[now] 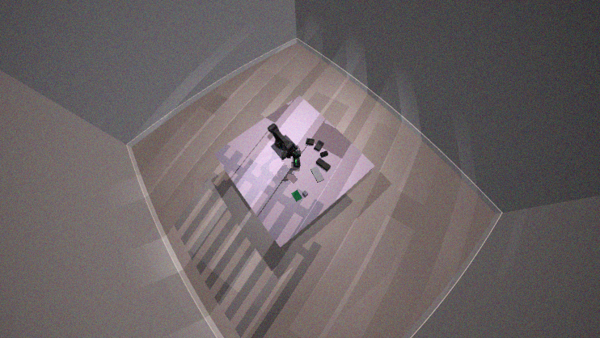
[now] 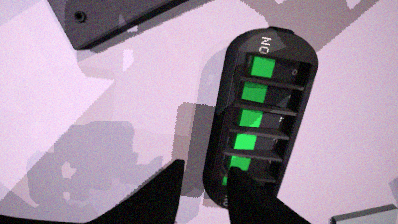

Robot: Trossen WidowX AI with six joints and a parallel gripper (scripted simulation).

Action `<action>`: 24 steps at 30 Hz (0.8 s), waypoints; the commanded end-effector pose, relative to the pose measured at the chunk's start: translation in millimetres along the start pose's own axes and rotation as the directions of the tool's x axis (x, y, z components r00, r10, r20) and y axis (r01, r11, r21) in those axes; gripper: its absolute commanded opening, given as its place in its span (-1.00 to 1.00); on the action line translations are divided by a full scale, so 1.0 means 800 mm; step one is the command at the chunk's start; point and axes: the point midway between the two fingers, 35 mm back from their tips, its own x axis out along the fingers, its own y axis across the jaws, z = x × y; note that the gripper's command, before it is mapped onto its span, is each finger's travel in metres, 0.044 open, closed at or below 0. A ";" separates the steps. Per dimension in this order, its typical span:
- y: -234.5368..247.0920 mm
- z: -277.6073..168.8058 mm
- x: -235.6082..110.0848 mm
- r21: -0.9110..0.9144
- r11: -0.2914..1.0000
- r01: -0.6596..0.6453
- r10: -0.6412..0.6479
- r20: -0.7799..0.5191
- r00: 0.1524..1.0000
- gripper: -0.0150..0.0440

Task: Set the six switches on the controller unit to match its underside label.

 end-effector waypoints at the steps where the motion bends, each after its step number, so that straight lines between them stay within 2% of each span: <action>1: 0.000 0.000 0.000 0.000 1.000 0.001 -0.001 0.000 1.000 0.22; 9: 0.000 0.000 0.000 0.000 1.000 0.001 -0.001 0.000 1.000 0.93; 10: 0.000 0.000 0.000 0.000 1.000 0.001 -0.001 0.000 1.000 1.00; 12: 0.000 0.000 0.000 0.000 1.000 0.001 -0.001 0.000 1.000 1.00; 14: -0.001 -0.001 -0.009 0.000 1.000 0.001 -0.001 0.000 1.000 0.82; 20: 0.000 0.000 -0.090 0.000 1.000 0.000 0.000 0.000 1.000 0.29; 24: 0.001 0.001 -0.099 0.000 1.000 0.000 0.000 0.000 1.000 -0.07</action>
